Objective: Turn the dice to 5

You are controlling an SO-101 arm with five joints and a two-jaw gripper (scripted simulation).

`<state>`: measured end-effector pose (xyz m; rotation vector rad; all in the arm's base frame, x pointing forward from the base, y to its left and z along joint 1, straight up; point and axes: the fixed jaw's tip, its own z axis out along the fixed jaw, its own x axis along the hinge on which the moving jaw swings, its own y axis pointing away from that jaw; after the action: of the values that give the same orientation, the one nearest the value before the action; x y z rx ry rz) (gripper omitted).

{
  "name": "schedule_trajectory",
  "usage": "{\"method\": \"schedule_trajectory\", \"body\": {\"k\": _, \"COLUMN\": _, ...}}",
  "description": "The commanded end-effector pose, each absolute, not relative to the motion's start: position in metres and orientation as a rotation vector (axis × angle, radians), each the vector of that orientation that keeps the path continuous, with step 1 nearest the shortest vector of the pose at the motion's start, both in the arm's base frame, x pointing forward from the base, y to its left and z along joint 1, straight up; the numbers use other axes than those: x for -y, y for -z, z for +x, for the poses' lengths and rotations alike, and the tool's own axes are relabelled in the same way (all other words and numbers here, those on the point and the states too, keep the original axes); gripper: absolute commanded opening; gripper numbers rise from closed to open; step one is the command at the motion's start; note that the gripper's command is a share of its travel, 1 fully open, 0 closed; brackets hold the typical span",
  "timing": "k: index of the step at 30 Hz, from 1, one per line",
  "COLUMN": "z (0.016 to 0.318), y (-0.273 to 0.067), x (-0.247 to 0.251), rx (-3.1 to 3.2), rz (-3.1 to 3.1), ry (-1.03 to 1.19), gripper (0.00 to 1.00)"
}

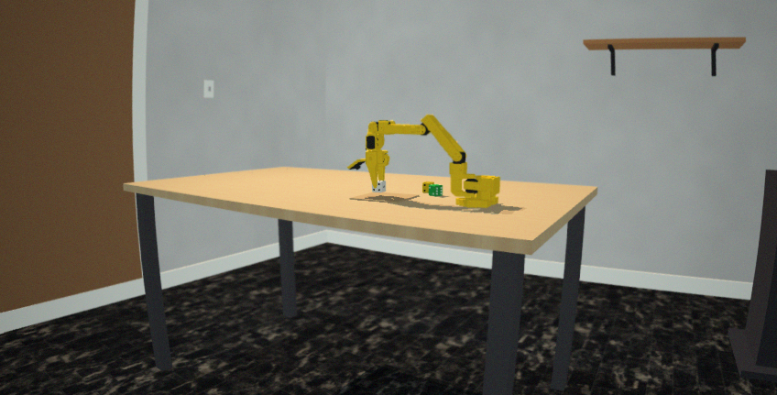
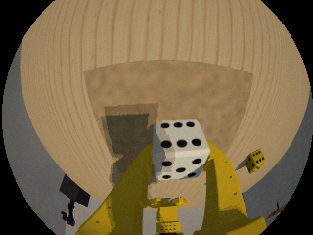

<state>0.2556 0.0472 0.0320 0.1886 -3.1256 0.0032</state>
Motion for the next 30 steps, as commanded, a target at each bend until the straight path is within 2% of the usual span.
{"method": "schedule_trajectory", "body": {"k": 1, "z": 0.2603, "y": -0.0368, "x": -0.0461, "rx": 3.167, "rz": 0.190, "ry": 0.004, "gripper": 0.00}}
{"method": "schedule_trajectory", "body": {"k": 30, "z": 0.2607, "y": -0.0294, "x": -0.0462, "rx": 3.167, "rz": 0.190, "ry": 0.004, "gripper": 0.00}}
